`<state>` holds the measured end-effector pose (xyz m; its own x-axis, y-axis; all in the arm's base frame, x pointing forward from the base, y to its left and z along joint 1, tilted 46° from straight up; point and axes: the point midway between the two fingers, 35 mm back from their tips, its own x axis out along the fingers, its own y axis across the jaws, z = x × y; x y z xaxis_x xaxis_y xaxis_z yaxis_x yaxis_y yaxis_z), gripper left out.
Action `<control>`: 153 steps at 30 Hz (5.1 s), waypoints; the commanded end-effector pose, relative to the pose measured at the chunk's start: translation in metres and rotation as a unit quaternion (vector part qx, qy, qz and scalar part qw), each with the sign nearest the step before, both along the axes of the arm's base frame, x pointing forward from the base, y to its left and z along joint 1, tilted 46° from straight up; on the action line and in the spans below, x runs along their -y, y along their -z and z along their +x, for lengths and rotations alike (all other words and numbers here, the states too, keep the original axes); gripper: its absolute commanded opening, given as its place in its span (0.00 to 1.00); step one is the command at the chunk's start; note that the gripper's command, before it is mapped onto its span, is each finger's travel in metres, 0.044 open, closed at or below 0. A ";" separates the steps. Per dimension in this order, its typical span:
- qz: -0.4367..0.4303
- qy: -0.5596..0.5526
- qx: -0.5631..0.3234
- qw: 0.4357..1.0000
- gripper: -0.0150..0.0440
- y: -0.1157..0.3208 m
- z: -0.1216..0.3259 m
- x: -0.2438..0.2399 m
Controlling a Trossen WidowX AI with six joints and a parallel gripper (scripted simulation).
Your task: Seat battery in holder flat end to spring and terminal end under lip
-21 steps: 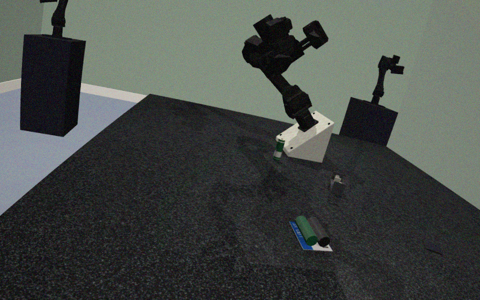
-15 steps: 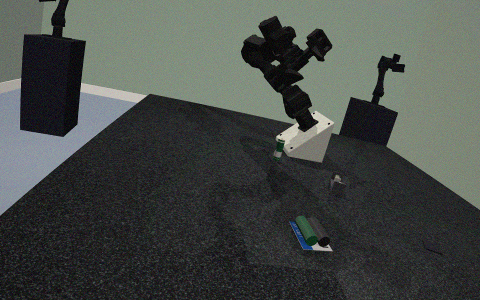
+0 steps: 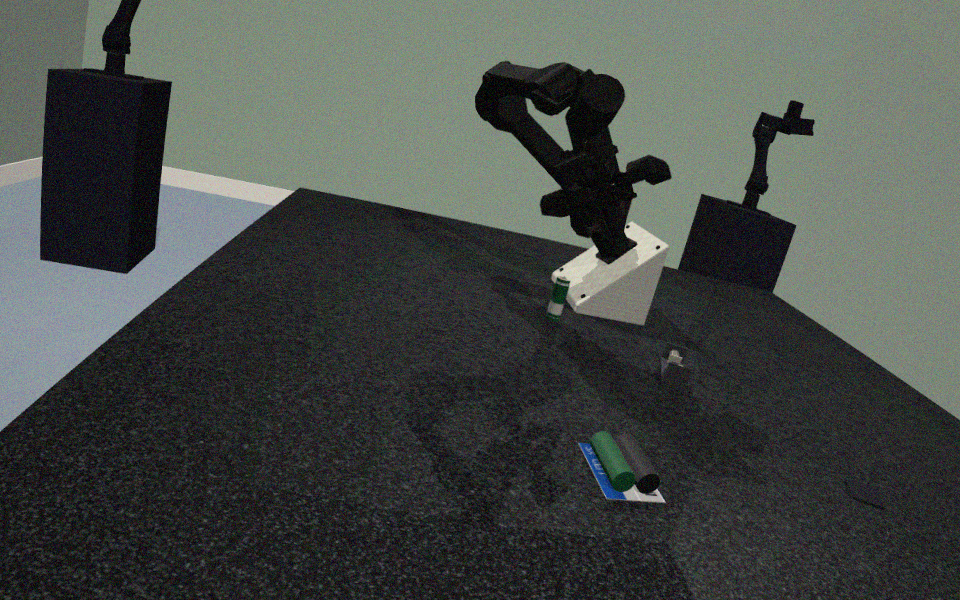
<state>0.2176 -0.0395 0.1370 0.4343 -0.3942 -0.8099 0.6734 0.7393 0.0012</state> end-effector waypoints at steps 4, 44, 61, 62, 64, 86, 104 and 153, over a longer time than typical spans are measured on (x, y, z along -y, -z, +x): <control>-0.156 0.162 -0.177 0.958 0.25 -0.022 -0.097 0.040; -0.160 0.171 -0.186 0.954 0.25 0.037 -0.090 0.095; -0.159 0.171 -0.186 0.954 0.25 0.050 -0.068 0.084; -0.159 0.171 -0.186 0.954 0.25 0.051 -0.067 0.083; -0.159 0.171 -0.186 0.954 0.25 0.052 -0.064 0.082; -0.156 0.167 -0.188 0.955 0.25 0.051 -0.046 0.056; -0.162 0.168 -0.187 0.954 0.25 0.010 -0.045 0.016; -0.252 -0.442 -0.542 0.669 0.65 0.079 -0.031 0.066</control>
